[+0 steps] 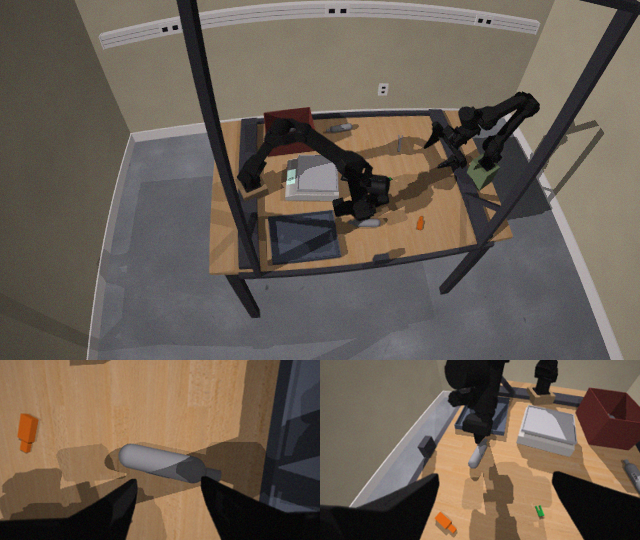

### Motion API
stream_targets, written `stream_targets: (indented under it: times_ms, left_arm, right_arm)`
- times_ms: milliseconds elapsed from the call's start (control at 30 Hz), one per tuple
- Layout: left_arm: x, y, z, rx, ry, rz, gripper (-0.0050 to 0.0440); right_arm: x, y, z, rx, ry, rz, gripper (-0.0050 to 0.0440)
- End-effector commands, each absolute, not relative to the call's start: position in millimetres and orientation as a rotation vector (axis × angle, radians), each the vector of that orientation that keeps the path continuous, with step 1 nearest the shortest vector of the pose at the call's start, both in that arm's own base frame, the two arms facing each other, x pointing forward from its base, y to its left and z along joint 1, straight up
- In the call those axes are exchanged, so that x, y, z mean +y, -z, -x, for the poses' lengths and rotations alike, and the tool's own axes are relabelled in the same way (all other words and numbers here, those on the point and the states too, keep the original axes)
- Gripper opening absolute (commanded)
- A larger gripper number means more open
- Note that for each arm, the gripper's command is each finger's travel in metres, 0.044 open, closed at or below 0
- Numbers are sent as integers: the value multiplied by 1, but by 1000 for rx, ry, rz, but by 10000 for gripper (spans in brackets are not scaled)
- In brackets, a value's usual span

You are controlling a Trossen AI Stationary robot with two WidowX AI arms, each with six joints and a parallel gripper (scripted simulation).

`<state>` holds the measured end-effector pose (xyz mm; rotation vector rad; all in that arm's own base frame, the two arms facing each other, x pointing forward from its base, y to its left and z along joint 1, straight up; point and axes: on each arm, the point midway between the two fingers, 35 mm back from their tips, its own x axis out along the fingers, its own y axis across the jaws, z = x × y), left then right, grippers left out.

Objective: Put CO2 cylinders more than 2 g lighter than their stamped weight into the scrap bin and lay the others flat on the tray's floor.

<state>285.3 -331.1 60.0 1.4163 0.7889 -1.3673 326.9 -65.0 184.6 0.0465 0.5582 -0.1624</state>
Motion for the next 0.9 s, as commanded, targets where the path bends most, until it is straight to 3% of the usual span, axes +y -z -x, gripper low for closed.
stream_targets:
  times_ms: [0,367,867]
  left_arm:
    - [-334,-63,-289,670,1500,-1592,253]
    - [-334,-58,-290,411,1765,-1904,253]
    - [-334,-50,-289,-190,2185,-2307,253]
  right_arm:
    - [-65,-193,-328,535,165,-44,440]
    - [-65,-193,-328,535,165,-44,440]
    - [-65,-193,-328,535,165,-44,440]
